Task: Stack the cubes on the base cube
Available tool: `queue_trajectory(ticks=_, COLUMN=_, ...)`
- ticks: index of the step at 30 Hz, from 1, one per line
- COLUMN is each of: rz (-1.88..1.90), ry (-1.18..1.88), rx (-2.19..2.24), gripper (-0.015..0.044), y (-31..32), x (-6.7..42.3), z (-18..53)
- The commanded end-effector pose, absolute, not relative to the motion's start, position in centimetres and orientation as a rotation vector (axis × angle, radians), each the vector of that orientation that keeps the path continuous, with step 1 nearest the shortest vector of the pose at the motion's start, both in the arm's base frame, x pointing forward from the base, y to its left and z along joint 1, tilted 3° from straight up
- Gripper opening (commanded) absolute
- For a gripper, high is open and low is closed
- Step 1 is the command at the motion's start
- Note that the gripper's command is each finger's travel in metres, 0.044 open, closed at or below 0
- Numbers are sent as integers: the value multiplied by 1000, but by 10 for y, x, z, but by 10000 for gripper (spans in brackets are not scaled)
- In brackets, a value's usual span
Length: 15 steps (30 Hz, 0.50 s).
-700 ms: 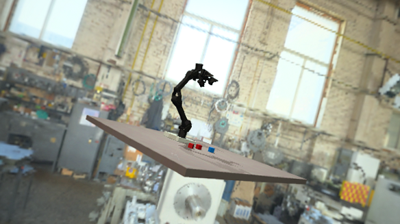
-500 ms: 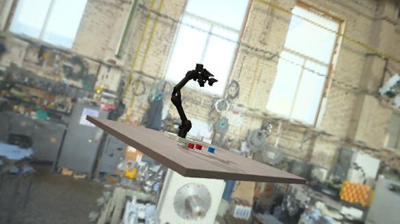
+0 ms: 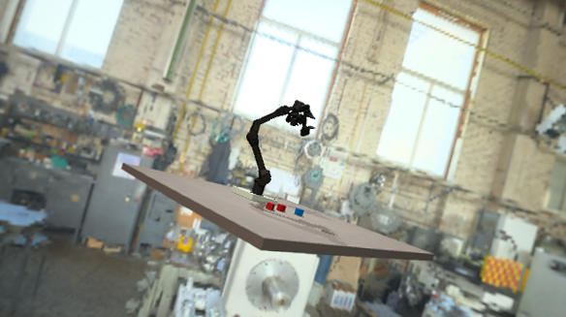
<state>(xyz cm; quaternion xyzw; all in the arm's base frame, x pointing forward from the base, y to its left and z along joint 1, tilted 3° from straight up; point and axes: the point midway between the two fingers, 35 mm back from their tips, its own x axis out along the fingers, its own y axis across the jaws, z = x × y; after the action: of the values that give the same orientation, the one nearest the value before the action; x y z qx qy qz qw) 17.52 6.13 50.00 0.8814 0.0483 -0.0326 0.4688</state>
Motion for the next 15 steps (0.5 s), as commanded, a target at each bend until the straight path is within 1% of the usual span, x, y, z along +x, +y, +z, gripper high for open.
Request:
queue_trajectory(ticks=1, rz=-162, ry=123, rx=1959, gripper=265, y=74, x=194, z=480)
queue_trajectory(ticks=8, rz=-316, ry=165, rx=1644, gripper=265, y=80, x=230, z=441)
queue_trajectory(ticks=15, rz=-474, ry=262, rx=1364, gripper=265, y=69, x=266, z=396)
